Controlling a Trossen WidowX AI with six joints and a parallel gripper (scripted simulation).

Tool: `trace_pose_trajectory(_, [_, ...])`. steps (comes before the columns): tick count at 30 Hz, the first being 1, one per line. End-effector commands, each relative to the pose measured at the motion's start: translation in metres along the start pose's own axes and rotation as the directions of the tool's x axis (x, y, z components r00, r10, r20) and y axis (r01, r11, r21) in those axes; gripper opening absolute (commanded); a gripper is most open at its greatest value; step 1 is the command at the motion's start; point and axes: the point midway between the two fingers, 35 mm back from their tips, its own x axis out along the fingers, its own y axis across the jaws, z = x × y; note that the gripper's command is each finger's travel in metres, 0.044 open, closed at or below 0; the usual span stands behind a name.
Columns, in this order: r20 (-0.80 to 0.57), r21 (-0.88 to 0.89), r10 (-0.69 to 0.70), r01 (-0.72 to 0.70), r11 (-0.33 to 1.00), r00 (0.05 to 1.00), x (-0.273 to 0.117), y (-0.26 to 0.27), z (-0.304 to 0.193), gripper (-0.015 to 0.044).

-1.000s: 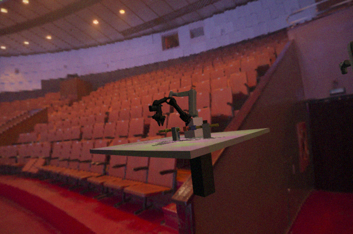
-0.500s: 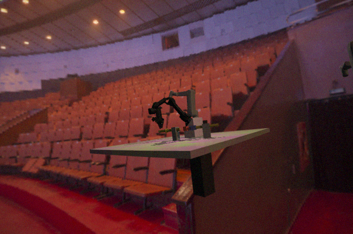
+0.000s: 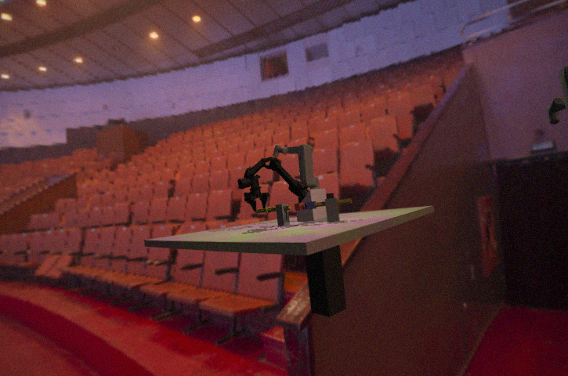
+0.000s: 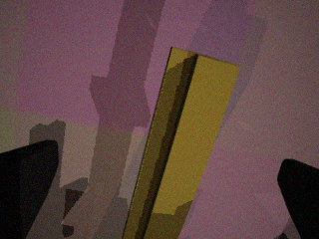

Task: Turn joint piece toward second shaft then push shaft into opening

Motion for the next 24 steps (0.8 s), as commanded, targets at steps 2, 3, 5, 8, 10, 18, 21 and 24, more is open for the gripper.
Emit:
trace_pose_trajectory(2, [-0.001,0.148,-0.019,0.019,0.989,1.000,0.009,0.000,-0.001,0.0440])
trace_pose_trajectory(3, [-0.001,0.148,-0.019,0.019,0.989,1.000,0.009,0.000,-0.001,0.0440])
trace_pose_trajectory(5, [-0.001,0.148,-0.019,0.019,0.989,1.000,0.009,0.000,-0.001,0.0440])
trace_pose_trajectory(8, [-0.001,0.148,-0.019,0.019,0.989,1.000,0.009,0.000,-0.001,0.0440])
trace_pose_trajectory(10, [-0.001,0.148,-0.019,0.019,0.989,1.000,0.010,0.000,-0.001,0.0440])
trace_pose_trajectory(18, [-0.001,0.148,-0.019,0.019,0.989,1.000,0.023,0.000,-0.001,0.0440])
trace_pose_trajectory(21, [-0.001,0.148,-0.019,0.019,0.989,1.000,0.028,0.000,-0.001,0.0440])
trace_pose_trajectory(24, [-0.001,0.148,-0.019,0.019,0.989,1.000,0.033,0.000,-0.001,0.0440])
